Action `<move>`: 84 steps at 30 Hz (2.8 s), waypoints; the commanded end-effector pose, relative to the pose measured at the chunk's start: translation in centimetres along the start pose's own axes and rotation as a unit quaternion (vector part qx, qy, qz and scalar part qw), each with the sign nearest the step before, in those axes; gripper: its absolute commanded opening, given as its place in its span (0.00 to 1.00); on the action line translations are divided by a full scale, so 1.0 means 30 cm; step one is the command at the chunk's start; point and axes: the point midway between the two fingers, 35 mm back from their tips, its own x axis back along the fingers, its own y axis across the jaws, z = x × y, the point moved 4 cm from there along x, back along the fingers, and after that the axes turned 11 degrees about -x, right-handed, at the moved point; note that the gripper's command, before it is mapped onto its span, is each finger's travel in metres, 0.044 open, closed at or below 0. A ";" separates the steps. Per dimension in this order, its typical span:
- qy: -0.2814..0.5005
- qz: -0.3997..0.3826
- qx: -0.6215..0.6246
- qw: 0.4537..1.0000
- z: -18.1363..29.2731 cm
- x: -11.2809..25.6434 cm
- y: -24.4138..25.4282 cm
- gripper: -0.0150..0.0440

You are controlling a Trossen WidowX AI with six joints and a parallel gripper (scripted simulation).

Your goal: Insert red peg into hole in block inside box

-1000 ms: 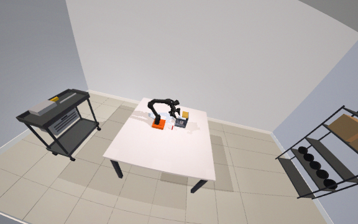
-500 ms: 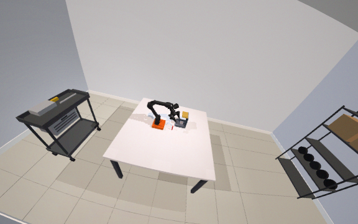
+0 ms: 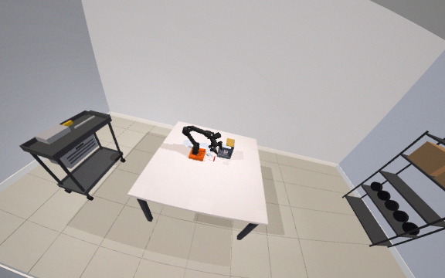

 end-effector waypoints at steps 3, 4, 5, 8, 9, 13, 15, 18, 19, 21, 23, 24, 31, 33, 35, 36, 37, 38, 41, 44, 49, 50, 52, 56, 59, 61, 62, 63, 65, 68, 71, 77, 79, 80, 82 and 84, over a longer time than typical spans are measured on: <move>-0.002 0.000 0.003 1.000 -0.061 -0.043 0.022 1.00; -0.002 0.000 0.003 1.000 -0.071 -0.050 0.026 1.00; -0.002 0.000 0.004 1.000 -0.080 -0.056 0.030 1.00; -0.003 -0.001 0.005 1.000 -0.109 -0.075 0.042 1.00; -0.003 -0.001 0.005 1.000 -0.119 -0.081 0.046 1.00; -0.003 -0.002 0.006 1.000 -0.143 -0.096 0.057 1.00; -0.003 -0.002 0.006 1.000 -0.144 -0.095 0.057 0.96; -0.003 -0.002 0.006 1.000 -0.154 -0.083 0.065 0.82; -0.003 -0.002 0.006 1.000 -0.156 -0.081 0.066 0.78; -0.003 -0.002 0.006 1.000 -0.157 -0.080 0.067 0.69; -0.003 -0.002 0.006 1.000 -0.157 -0.080 0.067 0.63; -0.003 -0.002 0.006 1.000 -0.157 -0.080 0.067 0.63; -0.003 -0.002 0.006 1.000 -0.157 -0.080 0.068 0.63; -0.003 -0.002 0.006 1.000 -0.157 -0.081 0.068 0.63; -0.003 -0.002 0.006 1.000 -0.160 -0.085 0.068 0.63; -0.003 -0.002 0.006 1.000 -0.162 -0.088 0.068 0.63; -0.003 -0.002 0.006 1.000 -0.165 -0.091 0.068 0.63; -0.003 -0.002 0.006 1.000 -0.168 -0.095 0.067 0.63; -0.003 -0.002 0.006 1.000 -0.177 -0.109 0.067 0.63; -0.003 -0.002 0.006 1.000 -0.188 -0.122 0.068 0.63; -0.003 -0.002 0.006 1.000 -0.205 -0.144 0.070 0.63; -0.003 -0.002 0.006 1.000 -0.209 -0.148 0.070 0.63; -0.003 -0.002 0.006 1.000 -0.216 -0.156 0.072 0.63; -0.003 -0.002 0.006 1.000 -0.232 -0.173 0.075 0.63; -0.003 -0.002 0.006 1.000 -0.243 -0.184 0.078 0.63; -0.003 -0.002 0.006 1.000 -0.251 -0.192 0.080 0.63; -0.003 -0.002 0.006 1.000 -0.255 -0.195 0.081 0.63; -0.003 -0.002 0.006 1.000 -0.259 -0.199 0.082 0.63; -0.003 -0.002 0.006 1.000 -0.267 -0.206 0.084 0.63; -0.003 -0.002 0.006 1.000 -0.279 -0.216 0.088 0.63; -0.003 -0.002 0.006 1.000 -0.291 -0.226 0.093 0.63; -0.004 -0.002 0.006 1.000 -0.315 -0.244 0.103 0.63; -0.004 -0.002 0.006 1.000 -0.322 -0.249 0.106 0.63; -0.004 -0.002 0.006 1.000 -0.324 -0.250 0.107 0.63; -0.004 -0.002 0.006 1.000 -0.325 -0.251 0.107 0.63; -0.004 -0.002 0.006 1.000 -0.325 -0.251 0.107 0.63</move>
